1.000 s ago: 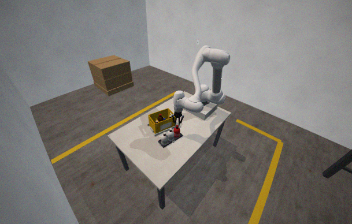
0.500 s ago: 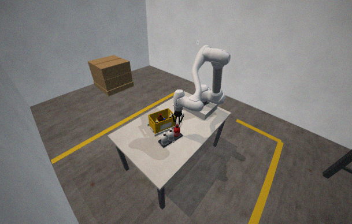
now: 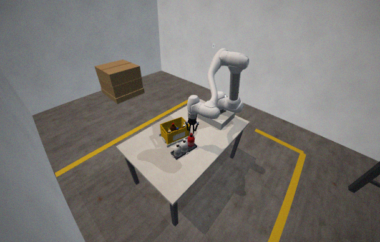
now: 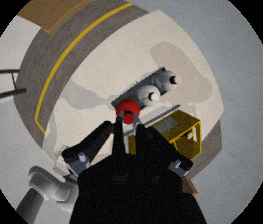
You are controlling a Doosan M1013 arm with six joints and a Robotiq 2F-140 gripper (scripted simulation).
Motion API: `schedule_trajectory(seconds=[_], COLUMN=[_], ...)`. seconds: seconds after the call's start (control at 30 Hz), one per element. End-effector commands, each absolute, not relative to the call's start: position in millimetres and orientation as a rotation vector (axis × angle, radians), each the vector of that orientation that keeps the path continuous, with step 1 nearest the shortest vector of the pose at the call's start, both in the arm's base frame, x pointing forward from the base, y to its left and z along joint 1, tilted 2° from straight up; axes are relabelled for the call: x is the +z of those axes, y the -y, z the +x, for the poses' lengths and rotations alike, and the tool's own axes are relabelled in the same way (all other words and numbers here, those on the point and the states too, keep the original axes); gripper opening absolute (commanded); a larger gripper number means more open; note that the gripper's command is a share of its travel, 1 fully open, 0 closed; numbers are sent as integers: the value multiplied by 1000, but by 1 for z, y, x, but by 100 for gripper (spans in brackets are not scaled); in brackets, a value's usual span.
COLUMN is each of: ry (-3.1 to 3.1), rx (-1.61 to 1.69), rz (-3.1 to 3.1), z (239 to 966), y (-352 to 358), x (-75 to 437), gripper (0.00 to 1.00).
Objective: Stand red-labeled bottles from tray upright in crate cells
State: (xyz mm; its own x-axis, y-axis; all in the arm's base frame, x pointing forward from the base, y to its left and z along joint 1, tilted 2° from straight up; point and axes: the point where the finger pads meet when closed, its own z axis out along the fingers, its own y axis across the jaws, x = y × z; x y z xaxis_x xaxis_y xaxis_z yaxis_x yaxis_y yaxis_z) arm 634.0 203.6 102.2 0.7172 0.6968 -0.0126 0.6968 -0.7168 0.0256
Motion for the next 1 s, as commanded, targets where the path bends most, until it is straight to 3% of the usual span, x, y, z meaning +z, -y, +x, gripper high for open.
schedule_trajectory(seconds=[0.0, 0.97], ry=[-1171, -1171], rx=[-3, -3], rz=[2885, 2885], z=[634, 634], y=[-204, -204], x=[105, 114], gripper=[0, 0])
